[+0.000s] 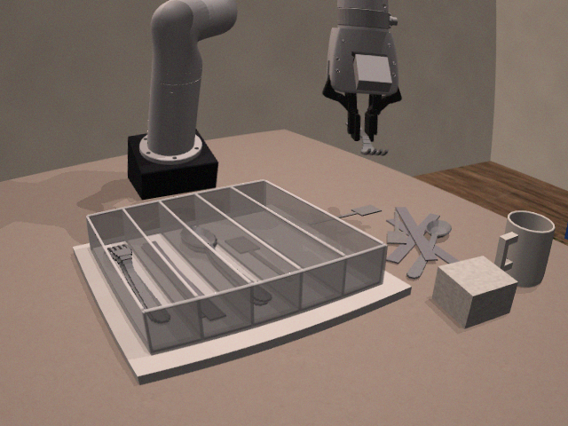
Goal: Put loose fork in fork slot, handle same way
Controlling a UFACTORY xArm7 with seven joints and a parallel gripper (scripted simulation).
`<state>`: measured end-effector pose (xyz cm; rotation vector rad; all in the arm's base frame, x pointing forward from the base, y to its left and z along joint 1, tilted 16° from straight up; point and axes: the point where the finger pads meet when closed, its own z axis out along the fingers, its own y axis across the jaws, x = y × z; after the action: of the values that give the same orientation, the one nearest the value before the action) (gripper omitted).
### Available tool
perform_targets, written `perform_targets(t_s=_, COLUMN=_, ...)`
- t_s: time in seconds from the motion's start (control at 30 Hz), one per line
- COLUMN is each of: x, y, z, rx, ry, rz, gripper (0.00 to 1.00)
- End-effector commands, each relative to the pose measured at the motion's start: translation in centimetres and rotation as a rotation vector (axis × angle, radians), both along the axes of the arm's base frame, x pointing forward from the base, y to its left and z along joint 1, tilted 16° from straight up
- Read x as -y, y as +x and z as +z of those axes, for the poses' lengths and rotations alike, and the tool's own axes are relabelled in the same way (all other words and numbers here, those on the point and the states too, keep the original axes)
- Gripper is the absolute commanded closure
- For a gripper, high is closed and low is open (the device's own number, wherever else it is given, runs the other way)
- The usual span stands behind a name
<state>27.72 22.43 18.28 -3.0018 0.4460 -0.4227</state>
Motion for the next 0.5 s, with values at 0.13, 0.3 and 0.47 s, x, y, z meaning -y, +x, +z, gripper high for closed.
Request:
perform_targets(t_s=0.13, x=9.7, y=6.0, z=1.6, rx=0.001, ry=0.012, rz=0.013, gripper=0.95)
perform_targets(t_s=0.3, x=15.5, y=7.1, z=1.5, rx=0.001, ry=-0.004, rz=0.005, gripper=0.95)
perform_targets(t_s=0.47, x=21.0, y=8.3, z=1.6, rx=0.001, ry=-0.007, rz=0.004, gripper=0.95)
